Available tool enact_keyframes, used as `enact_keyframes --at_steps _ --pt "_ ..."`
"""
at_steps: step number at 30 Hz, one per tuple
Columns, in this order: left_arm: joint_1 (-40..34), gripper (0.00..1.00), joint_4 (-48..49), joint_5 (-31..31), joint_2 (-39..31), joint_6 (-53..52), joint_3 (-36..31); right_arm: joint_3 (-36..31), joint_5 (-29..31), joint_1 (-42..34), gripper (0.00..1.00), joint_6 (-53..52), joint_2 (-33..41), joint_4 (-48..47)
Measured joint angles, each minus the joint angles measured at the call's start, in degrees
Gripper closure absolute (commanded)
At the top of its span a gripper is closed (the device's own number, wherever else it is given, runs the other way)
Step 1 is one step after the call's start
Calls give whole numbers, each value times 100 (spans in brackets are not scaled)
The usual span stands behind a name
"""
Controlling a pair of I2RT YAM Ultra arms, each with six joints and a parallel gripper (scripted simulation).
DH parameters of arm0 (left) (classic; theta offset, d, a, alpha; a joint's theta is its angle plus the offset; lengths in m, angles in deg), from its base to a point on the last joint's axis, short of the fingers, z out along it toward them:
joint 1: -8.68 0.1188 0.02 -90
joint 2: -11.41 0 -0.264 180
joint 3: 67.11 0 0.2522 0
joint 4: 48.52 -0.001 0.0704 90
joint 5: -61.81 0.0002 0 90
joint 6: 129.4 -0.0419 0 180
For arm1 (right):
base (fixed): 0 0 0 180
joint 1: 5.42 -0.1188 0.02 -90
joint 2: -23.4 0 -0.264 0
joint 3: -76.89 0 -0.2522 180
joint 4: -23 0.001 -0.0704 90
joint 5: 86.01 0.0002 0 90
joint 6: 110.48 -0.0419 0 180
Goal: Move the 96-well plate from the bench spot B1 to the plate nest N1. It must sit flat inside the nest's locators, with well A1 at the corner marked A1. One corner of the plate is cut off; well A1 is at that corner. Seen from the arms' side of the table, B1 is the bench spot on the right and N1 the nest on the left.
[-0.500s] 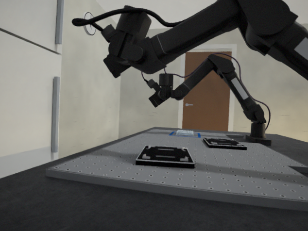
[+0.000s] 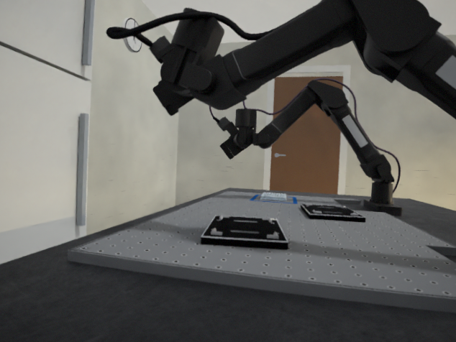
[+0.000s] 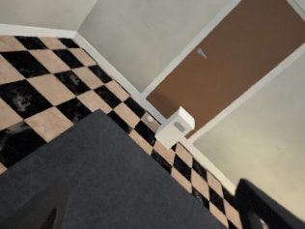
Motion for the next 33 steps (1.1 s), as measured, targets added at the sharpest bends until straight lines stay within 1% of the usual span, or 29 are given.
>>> enact_keyframes --at_steps 6,8,11,14,17,20,26,29,33 --pt "-2 0 -24 -42 -2 -39 0 0 -9 0 0 -42 0 48" --pt "-11 0 -107 -177 -17 -146 -31 -9 -33 0 0 -144 2 157" --pt "-118 0 -369 -555 -210 -446 -358 -140 -103 0 0 -413 26 433" --pt "-461 0 -791 -1104 -697 -922 -1021 -501 -243 -20 0 -820 201 892" --pt "-1034 0 -1261 -1648 -1270 -1432 -1532 -944 -459 -90 0 -1355 562 1443" --pt "-1598 0 -1598 -2033 -1755 -1858 -1757 -1110 -662 -166 0 -1818 903 1886" --pt "-2691 0 -2594 -3082 -3241 -2994 -2892 -1672 -1388 -280 0 -2940 2009 3200" --pt "-3200 0 -3047 -3526 -3794 -3460 -3189 -1858 -1799 -291 0 -3421 2529 3993" --pt "-3504 0 -3550 -4100 -4223 -3958 -3407 -1926 -2424 -291 0 -3967 2988 4999"
